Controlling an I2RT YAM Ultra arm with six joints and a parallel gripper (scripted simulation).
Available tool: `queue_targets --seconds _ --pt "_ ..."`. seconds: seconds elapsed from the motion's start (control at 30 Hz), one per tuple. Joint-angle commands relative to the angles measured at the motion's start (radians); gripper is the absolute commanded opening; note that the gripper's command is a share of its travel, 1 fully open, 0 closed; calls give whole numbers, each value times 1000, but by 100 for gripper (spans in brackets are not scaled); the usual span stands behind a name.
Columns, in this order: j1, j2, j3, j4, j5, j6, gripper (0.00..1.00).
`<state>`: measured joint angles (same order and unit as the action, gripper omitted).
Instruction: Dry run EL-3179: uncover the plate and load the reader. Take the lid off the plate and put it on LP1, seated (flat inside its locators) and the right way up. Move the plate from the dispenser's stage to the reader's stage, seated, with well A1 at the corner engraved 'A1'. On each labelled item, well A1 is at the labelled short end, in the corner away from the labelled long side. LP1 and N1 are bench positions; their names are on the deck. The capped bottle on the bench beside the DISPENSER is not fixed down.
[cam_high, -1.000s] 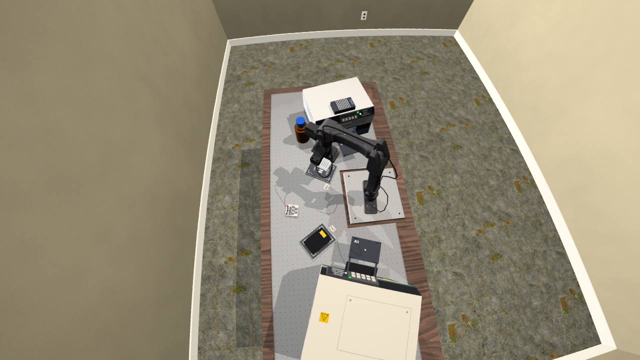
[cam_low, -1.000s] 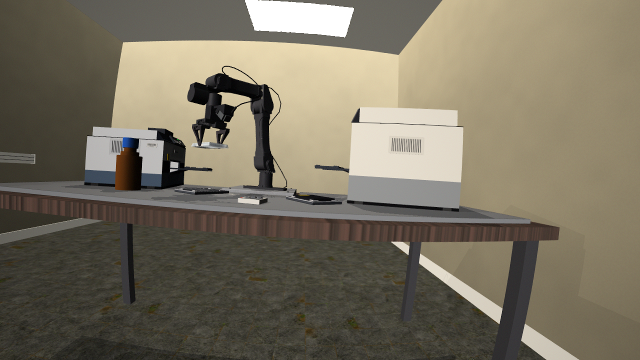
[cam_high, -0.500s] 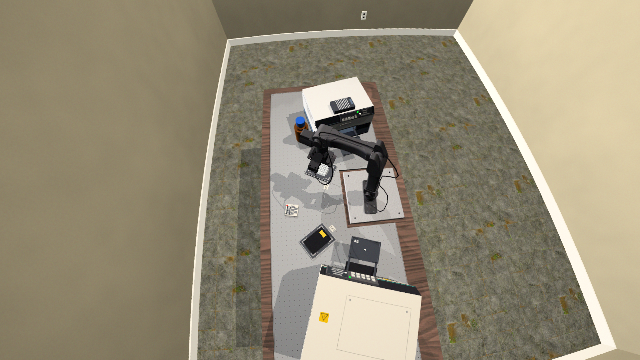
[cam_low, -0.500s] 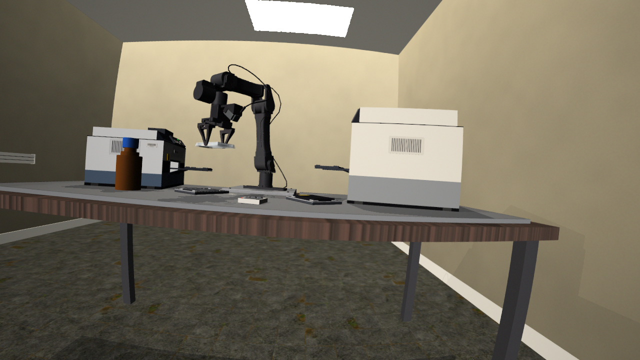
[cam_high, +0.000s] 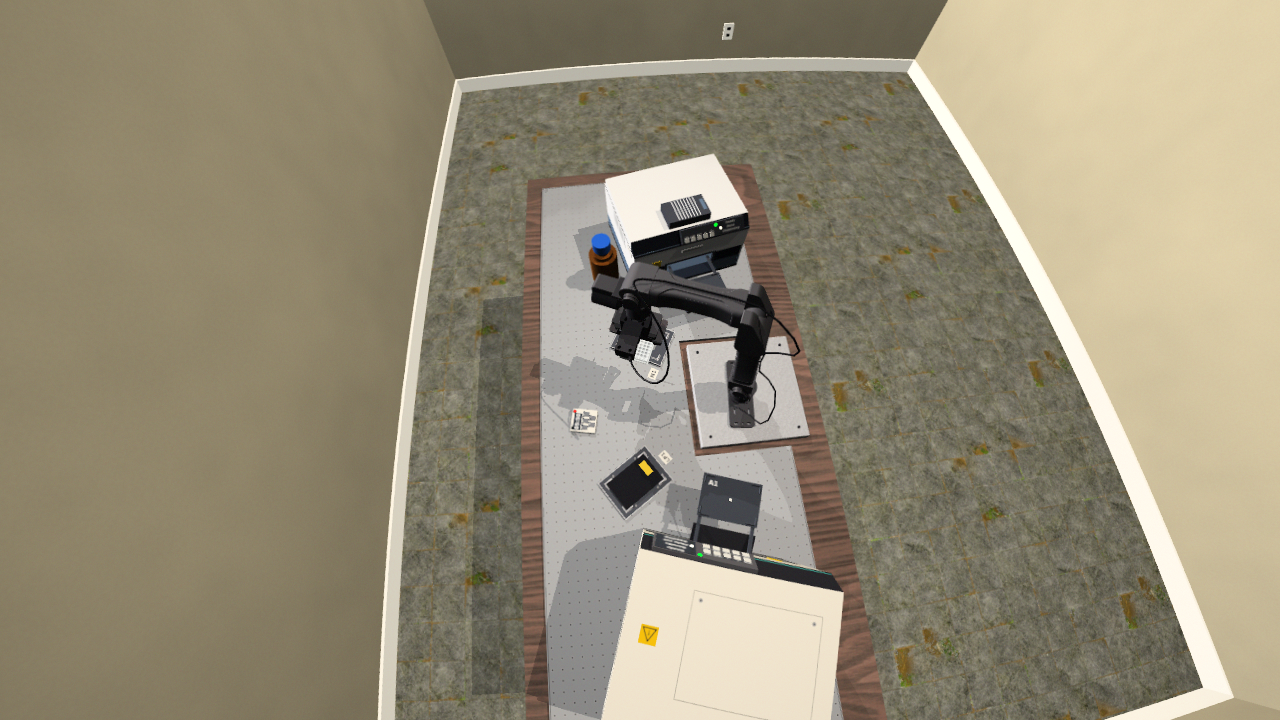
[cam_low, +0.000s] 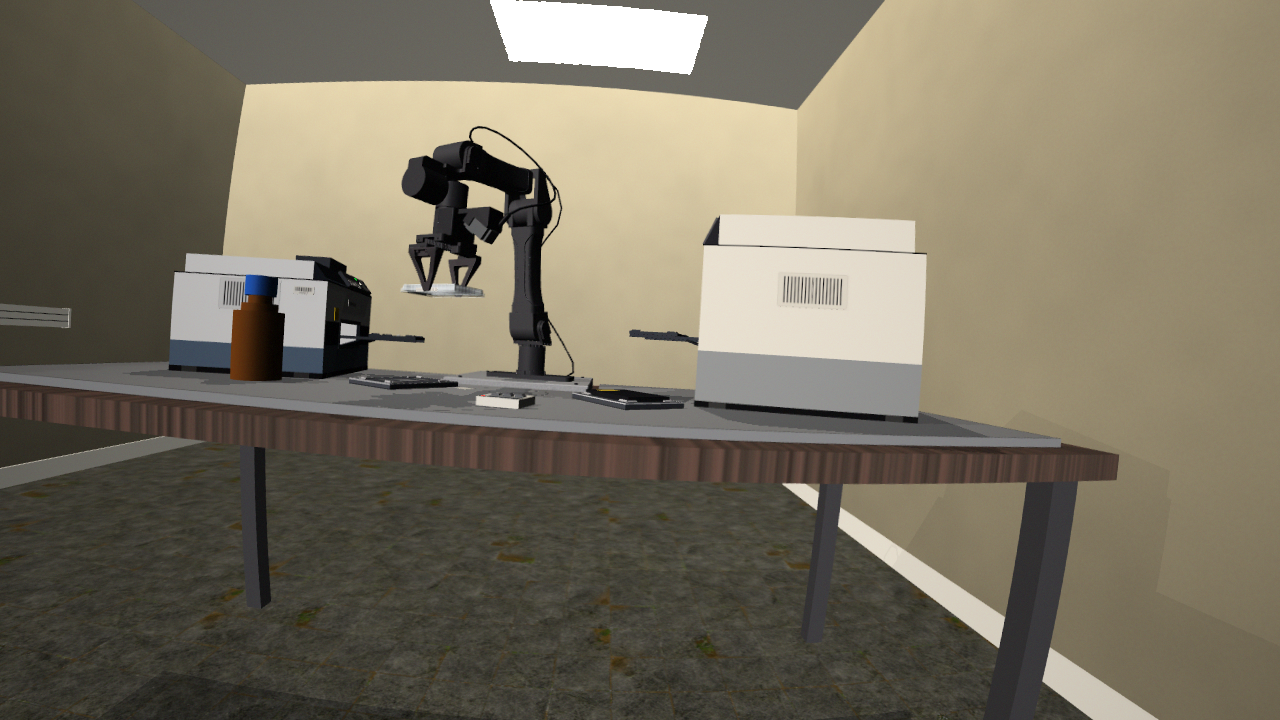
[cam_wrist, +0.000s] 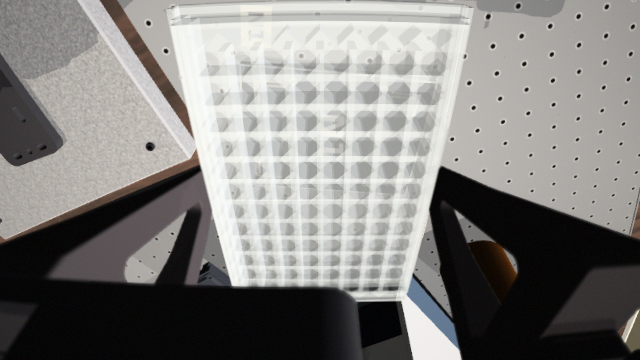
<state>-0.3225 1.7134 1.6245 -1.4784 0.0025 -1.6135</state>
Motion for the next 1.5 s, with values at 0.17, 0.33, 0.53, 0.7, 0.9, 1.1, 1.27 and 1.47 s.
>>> queue_targets --seconds 0.17,0.33,0.53,0.7,0.9,1.1,1.27,1.47 --pt "60 -12 32 -20 -4 -13 86" --pt "103 -4 33 -21 -5 16 86" --pt "155 -6 33 -21 -4 -2 86" --pt "182 -2 35 -22 -4 1 86" --pt "233 -11 32 -21 -5 -24 86" --pt "285 -3 34 -22 -5 14 86" --pt "312 -7 35 -23 -4 -1 86" --pt "364 1 36 -23 -4 17 86"
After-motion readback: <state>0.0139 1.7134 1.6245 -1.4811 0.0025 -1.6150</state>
